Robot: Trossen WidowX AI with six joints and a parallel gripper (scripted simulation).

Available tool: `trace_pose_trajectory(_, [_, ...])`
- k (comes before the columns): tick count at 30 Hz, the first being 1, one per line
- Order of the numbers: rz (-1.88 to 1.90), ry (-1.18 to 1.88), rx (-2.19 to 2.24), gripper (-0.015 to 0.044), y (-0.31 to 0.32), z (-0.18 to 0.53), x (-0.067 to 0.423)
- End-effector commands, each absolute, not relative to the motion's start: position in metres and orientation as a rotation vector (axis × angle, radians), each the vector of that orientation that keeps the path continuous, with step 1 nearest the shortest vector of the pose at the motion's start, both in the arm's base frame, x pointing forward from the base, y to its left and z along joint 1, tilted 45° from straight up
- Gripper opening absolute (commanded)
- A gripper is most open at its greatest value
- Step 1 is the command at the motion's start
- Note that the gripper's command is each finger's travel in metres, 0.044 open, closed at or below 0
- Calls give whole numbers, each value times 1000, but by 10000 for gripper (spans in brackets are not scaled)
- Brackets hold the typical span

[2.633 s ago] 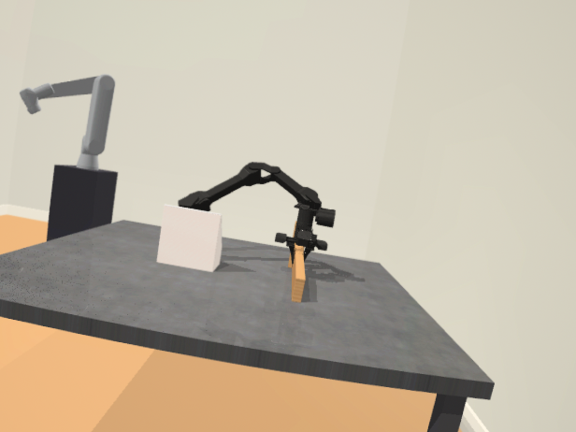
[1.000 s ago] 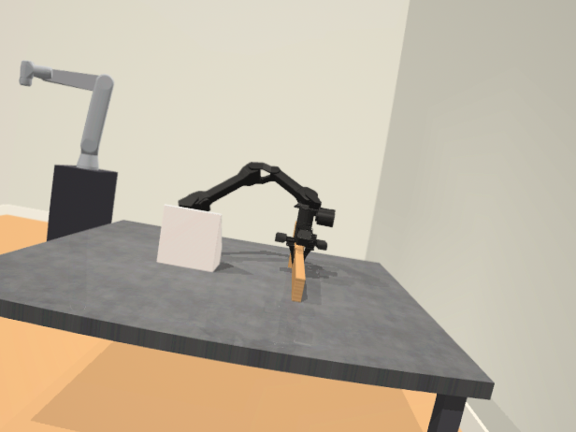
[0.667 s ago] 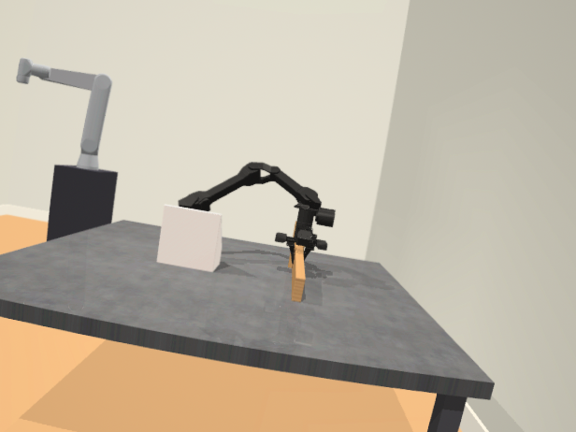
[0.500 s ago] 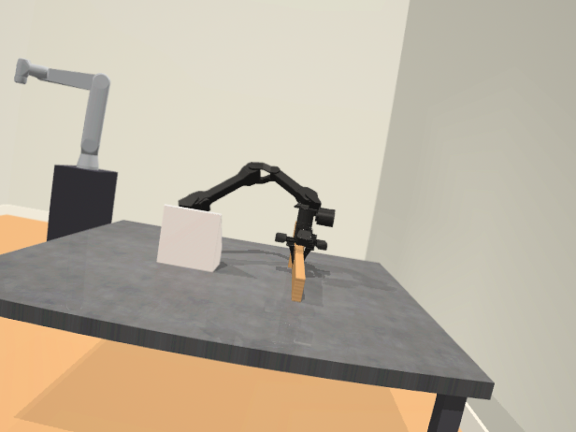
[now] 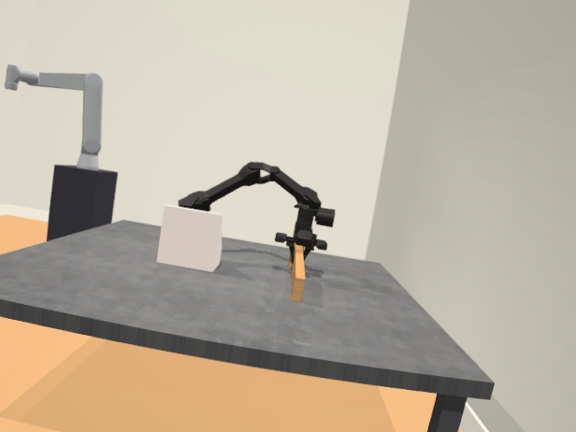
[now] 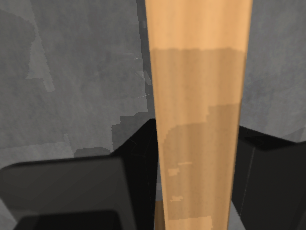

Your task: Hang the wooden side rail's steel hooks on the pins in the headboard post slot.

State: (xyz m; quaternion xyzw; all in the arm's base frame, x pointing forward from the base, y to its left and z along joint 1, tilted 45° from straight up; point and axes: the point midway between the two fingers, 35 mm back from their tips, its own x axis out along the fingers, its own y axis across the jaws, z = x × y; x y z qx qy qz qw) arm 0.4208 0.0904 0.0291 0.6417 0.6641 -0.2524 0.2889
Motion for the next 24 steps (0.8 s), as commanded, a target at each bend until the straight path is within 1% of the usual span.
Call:
trace_pose_trajectory(1, [-670, 1766, 1720, 0, 89, 33, 423])
trace_pose_trajectory(24, [-670, 1766, 1720, 0, 90, 35, 423])
